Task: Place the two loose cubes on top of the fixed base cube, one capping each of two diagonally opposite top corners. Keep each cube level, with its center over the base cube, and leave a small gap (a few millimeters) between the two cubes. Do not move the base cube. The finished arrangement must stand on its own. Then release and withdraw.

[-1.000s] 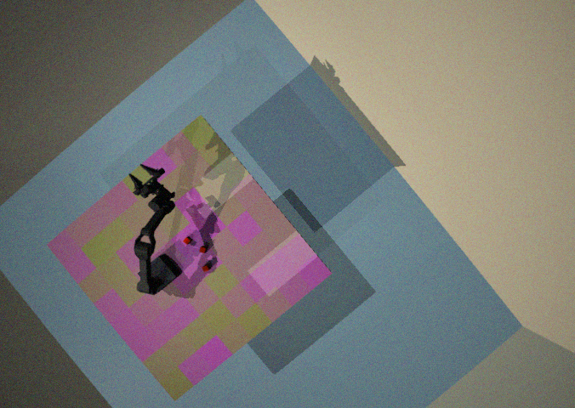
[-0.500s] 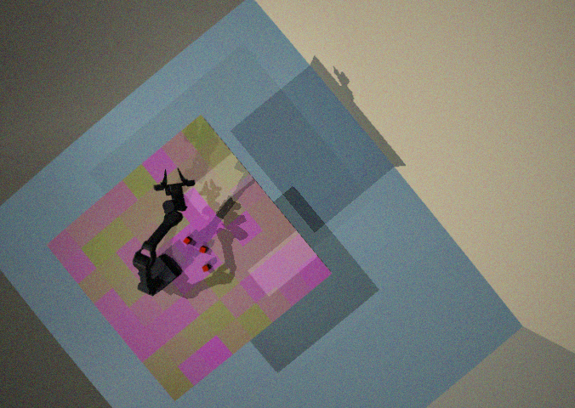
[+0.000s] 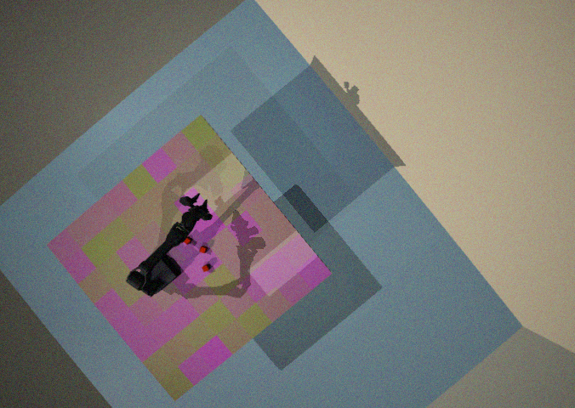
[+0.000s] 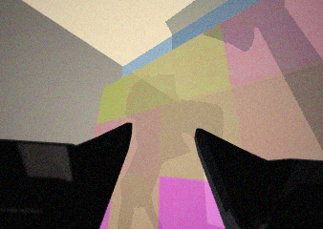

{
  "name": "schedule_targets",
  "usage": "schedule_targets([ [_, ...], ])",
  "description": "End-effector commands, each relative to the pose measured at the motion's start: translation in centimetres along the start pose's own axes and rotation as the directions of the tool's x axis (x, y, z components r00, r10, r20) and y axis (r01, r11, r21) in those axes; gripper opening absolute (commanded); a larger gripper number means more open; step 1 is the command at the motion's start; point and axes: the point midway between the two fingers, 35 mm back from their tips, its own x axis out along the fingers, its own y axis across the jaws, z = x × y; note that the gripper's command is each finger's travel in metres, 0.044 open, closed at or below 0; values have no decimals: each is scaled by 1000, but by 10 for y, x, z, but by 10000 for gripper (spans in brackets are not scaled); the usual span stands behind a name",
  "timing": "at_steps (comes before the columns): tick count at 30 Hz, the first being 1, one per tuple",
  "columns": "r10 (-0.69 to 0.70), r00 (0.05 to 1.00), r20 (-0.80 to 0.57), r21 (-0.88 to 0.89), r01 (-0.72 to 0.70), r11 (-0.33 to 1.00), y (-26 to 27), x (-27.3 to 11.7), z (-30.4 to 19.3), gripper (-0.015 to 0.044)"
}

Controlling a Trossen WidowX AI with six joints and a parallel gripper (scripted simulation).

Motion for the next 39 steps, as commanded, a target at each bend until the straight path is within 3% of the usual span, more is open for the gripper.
schedule_targets([
  [1, -180, 982, -54, 128, 186, 974, -41, -33, -4, 265],
  [10, -551, 789, -272, 343, 615, 710, -129, -140, -43, 265],
  [15, -673, 612, -414, 381, 789, 482, -159, -212, -75, 265],
  [18, -697, 552, -458, 381, 830, 407, -165, -235, -85, 265],
  [24, -699, 548, -460, 380, 833, 402, -166, -235, -87, 265],
  [30, -699, 548, -460, 380, 833, 402, -204, -205, -111, 265],
  [39, -699, 547, -461, 380, 833, 402, -218, -194, -122, 265],
])
